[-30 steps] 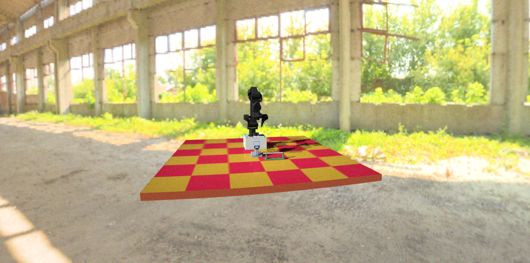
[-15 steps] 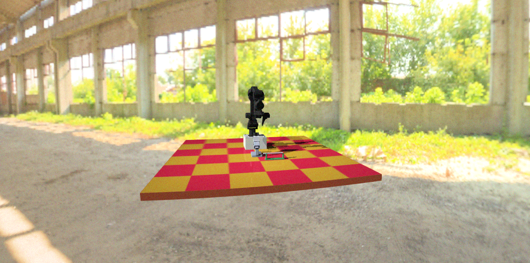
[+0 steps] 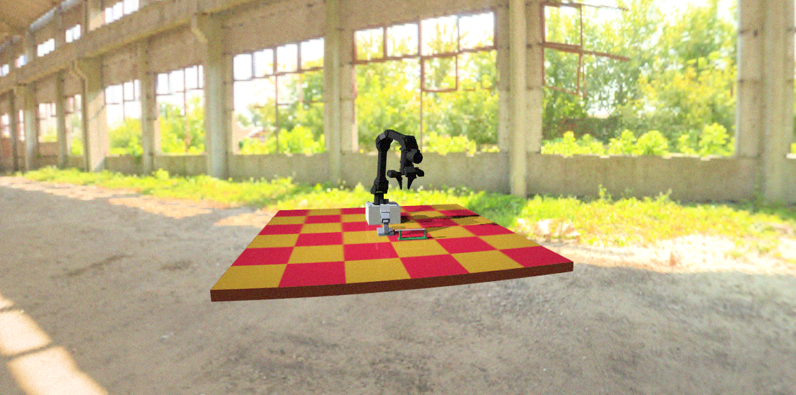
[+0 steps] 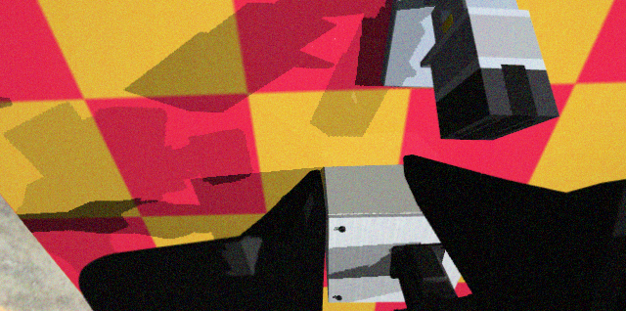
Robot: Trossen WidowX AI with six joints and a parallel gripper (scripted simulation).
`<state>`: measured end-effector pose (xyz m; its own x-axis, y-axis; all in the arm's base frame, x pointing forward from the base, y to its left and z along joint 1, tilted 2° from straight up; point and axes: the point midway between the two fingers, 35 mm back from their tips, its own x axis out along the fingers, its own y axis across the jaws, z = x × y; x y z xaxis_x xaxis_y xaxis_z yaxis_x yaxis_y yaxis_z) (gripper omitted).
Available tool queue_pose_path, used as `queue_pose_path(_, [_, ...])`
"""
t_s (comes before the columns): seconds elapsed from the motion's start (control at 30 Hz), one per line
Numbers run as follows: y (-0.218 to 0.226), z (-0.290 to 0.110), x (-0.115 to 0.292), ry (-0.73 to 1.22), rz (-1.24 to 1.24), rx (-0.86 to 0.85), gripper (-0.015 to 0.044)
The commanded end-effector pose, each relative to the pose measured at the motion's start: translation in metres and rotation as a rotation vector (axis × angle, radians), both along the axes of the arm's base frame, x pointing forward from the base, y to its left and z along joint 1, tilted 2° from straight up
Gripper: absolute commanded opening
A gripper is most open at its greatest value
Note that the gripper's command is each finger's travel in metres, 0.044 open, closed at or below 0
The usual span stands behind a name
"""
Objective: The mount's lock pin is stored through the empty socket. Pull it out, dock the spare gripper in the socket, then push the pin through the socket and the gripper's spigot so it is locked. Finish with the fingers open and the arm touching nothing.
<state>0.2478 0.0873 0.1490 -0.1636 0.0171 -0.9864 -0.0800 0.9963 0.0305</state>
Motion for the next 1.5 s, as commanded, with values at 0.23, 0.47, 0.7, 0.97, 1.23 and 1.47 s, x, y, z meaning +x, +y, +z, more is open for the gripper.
queue_pose_path(0.23, [0.002,-0.049,0.112,-0.015,0.955,-0.049,0.0180])
queue_pose_path(0.47, [-0.001,-0.074,0.158,0.027,1.355,-0.076,0.0180])
queue_pose_path(0.7, [-0.002,-0.074,0.159,0.028,1.362,-0.077,0.0180])
queue_pose_path(0.97, [-0.003,-0.086,0.159,0.028,1.362,-0.077,0.0180])
queue_pose_path(1.23, [-0.002,-0.144,0.158,0.028,1.362,-0.077,0.0180])
queue_pose_path(1.47, [-0.003,-0.154,0.158,0.029,1.362,-0.077,0.0180])
